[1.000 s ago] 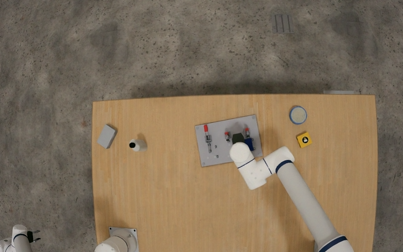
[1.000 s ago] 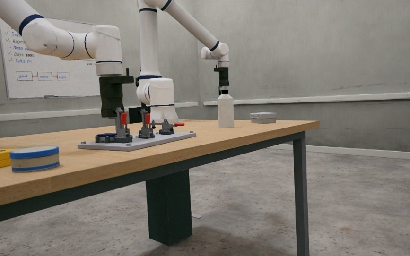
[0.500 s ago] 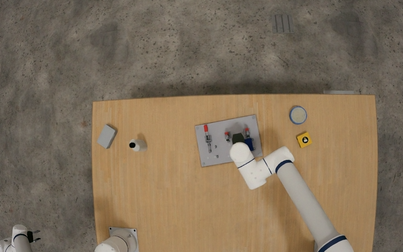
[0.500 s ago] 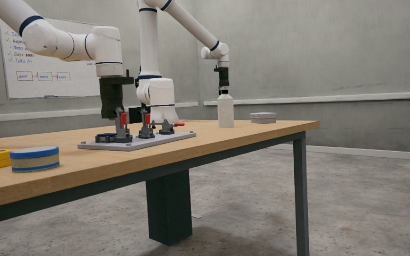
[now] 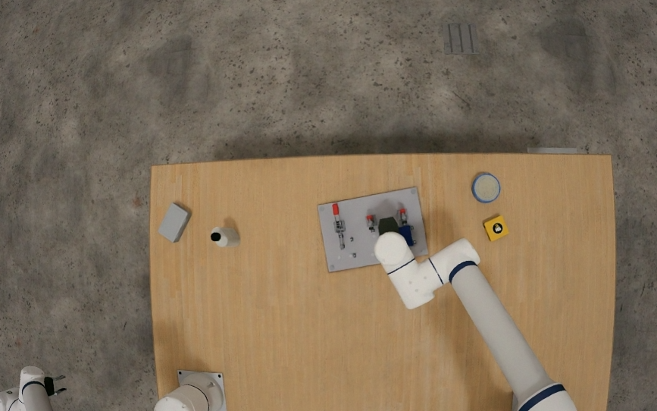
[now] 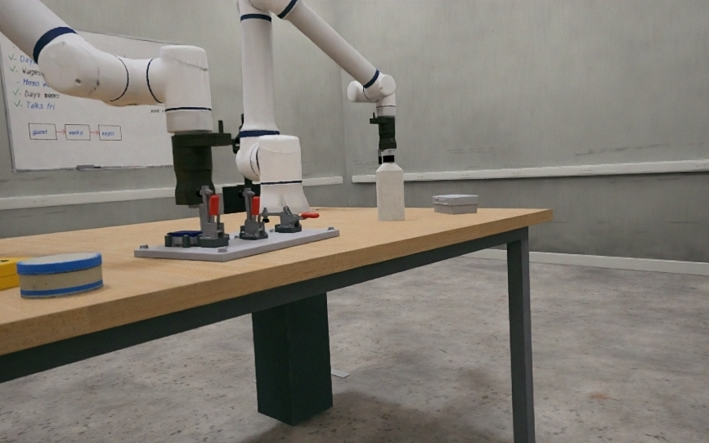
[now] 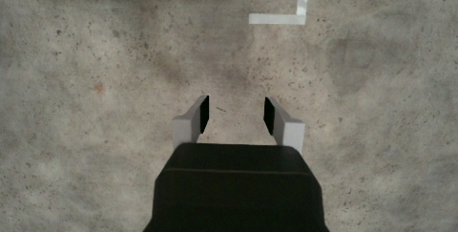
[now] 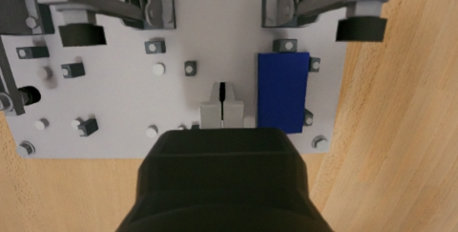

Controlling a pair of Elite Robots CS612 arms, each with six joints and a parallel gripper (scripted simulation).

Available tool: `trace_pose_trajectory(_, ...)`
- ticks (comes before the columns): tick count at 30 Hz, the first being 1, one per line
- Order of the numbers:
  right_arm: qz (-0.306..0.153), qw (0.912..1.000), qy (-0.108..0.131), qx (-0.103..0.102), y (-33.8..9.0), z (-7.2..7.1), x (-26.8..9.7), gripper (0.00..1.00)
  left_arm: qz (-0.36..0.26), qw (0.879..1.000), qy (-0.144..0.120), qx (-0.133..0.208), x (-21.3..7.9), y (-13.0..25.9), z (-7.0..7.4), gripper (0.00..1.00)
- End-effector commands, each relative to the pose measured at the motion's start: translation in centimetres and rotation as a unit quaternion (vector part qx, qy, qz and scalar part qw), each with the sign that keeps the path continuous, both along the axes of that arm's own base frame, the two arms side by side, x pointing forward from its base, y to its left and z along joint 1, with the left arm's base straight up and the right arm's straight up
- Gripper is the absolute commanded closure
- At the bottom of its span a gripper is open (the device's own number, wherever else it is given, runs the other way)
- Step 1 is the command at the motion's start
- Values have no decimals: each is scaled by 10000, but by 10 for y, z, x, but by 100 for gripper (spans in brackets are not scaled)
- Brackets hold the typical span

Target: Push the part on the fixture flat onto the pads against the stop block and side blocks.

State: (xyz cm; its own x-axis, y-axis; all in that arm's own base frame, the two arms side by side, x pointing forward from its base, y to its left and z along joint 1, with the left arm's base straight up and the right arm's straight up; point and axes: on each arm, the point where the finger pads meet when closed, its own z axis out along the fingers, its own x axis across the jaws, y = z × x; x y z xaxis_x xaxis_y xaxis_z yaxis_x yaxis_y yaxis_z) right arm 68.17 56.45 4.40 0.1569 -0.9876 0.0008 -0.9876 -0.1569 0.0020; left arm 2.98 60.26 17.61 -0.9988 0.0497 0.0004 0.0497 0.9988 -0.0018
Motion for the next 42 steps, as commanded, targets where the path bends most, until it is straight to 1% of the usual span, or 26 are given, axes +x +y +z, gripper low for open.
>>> trace_pose_trajectory(1,0,10000,-9,6,0,1,1,100,0,10000,-2,8,0,1,1,0)
trace_pose_trajectory(42,0,10000,-10,6,1,-2,2,100,0,10000,-2,8,0,1,1,0)
